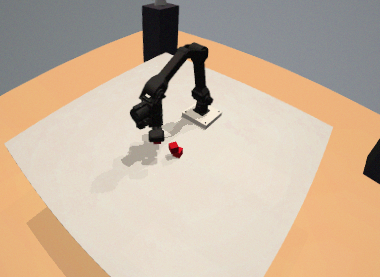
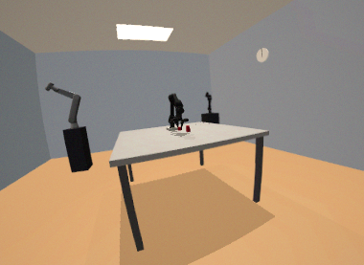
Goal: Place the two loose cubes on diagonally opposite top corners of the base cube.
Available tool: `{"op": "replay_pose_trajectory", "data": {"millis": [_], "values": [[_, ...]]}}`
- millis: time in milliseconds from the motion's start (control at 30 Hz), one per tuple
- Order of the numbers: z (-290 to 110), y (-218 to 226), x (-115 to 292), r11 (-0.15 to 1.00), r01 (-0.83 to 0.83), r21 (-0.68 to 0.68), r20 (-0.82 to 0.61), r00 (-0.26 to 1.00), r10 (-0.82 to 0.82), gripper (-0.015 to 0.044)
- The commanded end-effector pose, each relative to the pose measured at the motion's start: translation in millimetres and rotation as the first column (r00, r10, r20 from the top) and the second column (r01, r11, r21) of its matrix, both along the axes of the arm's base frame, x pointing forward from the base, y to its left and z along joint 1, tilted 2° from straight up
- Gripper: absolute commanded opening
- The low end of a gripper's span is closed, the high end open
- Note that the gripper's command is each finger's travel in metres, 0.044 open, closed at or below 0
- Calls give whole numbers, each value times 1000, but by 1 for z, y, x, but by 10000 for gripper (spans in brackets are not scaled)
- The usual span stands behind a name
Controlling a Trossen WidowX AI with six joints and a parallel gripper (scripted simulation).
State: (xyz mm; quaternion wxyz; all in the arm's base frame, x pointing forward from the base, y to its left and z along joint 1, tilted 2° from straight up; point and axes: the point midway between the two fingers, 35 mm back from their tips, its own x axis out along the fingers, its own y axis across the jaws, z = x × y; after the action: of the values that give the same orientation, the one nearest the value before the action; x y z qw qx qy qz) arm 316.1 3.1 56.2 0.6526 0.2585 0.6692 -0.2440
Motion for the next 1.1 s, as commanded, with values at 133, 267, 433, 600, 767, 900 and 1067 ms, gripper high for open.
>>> {"op": "replay_pose_trajectory", "data": {"millis": [133, 267, 433, 600, 767, 900, 1067], "values": [[28, -1, 3, 1000, -2, -2, 20, 1000, 2, 105], [41, -1, 2, 1000, -2, -2, 20, 1000, 2, 105], [57, -1, 0, 1000, -2, -2, 20, 1000, 2, 105], [73, -2, -2, 1000, -2, -2, 20, 1000, 2, 105], [78, -1, -3, 1000, -3, -2, 20, 1000, 3, 105], [77, 10, -5, 1000, -31, -1, 20, 999, 31, 105], [76, 26, -9, 997, -72, 0, 21, 997, 72, 105]]}}
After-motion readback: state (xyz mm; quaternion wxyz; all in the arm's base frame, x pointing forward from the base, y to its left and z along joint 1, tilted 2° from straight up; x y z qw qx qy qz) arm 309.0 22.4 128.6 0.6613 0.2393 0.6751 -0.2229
